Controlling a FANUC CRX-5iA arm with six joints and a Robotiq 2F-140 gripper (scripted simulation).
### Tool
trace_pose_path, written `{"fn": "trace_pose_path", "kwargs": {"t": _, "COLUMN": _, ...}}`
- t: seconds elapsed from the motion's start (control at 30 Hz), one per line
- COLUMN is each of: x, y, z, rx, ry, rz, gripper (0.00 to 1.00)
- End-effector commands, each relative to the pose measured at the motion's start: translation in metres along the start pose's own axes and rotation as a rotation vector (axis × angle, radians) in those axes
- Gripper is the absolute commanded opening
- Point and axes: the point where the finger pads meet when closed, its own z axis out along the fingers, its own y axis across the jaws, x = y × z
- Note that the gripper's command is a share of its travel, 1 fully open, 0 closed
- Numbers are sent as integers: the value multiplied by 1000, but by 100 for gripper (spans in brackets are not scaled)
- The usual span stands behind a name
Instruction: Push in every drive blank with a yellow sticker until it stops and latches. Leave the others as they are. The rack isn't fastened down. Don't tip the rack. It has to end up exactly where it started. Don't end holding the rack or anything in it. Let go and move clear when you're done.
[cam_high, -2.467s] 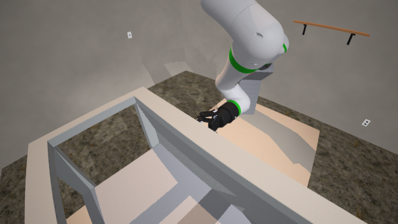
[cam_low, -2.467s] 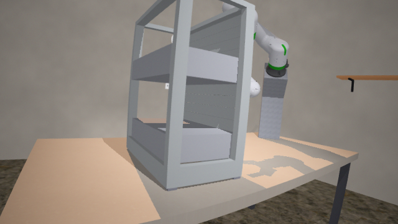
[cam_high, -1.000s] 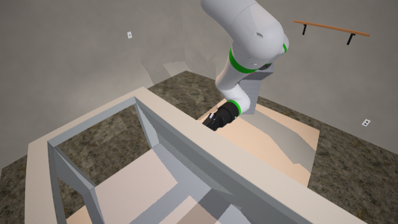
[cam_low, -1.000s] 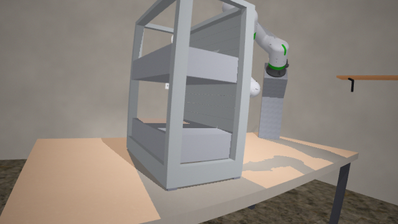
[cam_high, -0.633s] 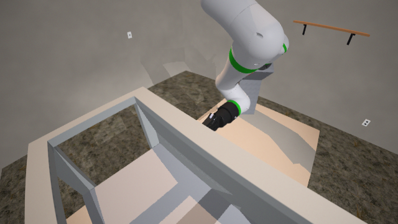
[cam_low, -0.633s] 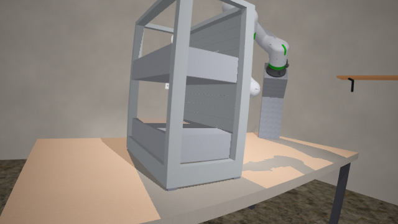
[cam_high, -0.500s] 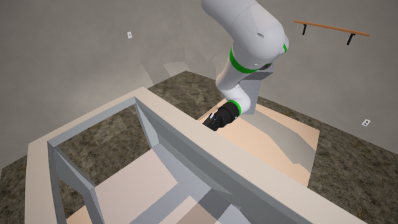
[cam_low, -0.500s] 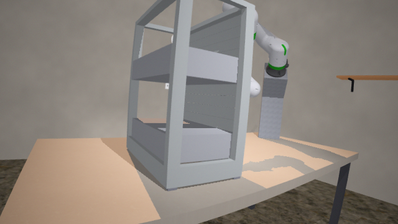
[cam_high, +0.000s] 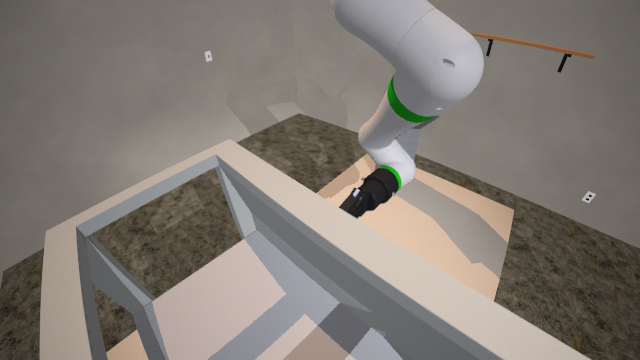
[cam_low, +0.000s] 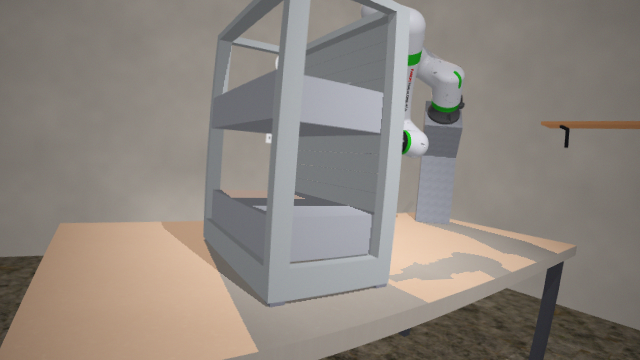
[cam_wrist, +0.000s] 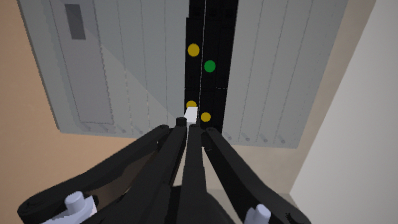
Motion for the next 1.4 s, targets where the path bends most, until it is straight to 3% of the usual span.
{"fn": "trace_pose_path", "kwargs": {"t": 0.0, "x": 20, "y": -1, "z": -4, "rx": -1, "ry": -2, "rz": 0, "gripper": 0}}
{"fn": "trace_pose_path", "kwargs": {"t": 0.23, "x": 59, "y": -3, "z": -13, "rx": -1, "ry": -2, "rz": 0, "gripper": 0}}
{"fn": "trace_pose_path", "kwargs": {"t": 0.5, "x": 82, "y": -4, "z": -18, "rx": -1, "ry": -2, "rz": 0, "gripper": 0}}
{"fn": "trace_pose_path", "kwargs": {"t": 0.93, "x": 93, "y": -5, "z": -20, "rx": -1, "ry": -2, "rz": 0, "gripper": 0}}
{"fn": "trace_pose_path", "kwargs": {"t": 1.2, "x": 93, "y": -5, "z": 15, "rx": -1, "ry": -2, "rz": 0, "gripper": 0}}
{"fn": "trace_pose_path", "kwargs": {"t": 1.37, "x": 93, "y": -5, "z": 19, "rx": -1, "ry": -2, "rz": 0, "gripper": 0}}
